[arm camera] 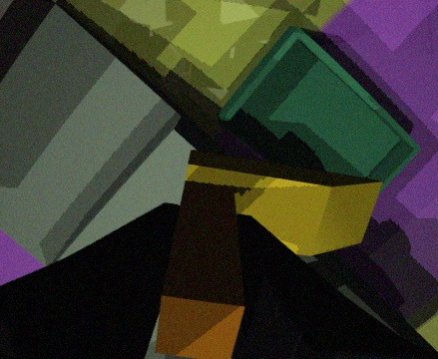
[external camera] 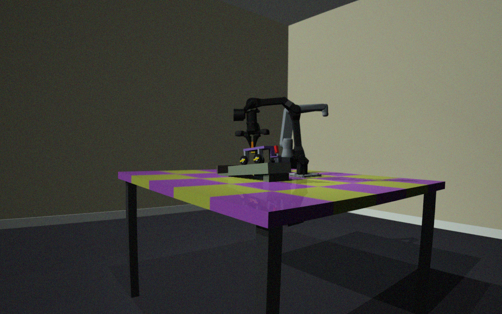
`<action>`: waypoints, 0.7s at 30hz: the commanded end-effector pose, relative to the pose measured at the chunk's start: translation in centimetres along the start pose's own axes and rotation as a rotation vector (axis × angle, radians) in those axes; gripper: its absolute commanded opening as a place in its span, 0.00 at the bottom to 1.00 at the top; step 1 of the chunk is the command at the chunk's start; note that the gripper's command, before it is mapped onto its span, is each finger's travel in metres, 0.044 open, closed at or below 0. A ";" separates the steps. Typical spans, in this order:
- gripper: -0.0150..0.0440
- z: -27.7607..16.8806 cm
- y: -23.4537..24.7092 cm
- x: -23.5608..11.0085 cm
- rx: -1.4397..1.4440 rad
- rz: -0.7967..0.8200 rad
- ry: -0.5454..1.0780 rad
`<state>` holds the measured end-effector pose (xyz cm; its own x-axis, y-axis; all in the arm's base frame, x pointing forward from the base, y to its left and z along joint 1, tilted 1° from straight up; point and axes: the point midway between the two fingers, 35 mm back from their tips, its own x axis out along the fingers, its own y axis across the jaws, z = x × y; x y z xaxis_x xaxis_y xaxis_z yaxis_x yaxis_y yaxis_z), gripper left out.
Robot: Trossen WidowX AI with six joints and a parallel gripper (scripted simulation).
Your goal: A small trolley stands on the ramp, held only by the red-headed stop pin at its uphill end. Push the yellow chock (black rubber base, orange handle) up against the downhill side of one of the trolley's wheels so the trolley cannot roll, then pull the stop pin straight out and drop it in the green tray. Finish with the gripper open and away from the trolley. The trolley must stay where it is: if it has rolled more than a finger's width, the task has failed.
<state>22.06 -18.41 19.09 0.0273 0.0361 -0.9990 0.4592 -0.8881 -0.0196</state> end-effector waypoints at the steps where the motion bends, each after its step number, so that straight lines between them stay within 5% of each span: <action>1: 0.25 0.0 0.1 -0.2 0.139 -0.005 0.012; 11: 0.25 0.0 0.2 -0.2 0.490 -0.030 0.022; 21: 0.25 -0.4 0.6 -0.1 0.544 -0.033 0.025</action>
<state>22.17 -18.68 19.13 0.0370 0.0704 -0.9968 -0.0384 -0.9967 -0.0719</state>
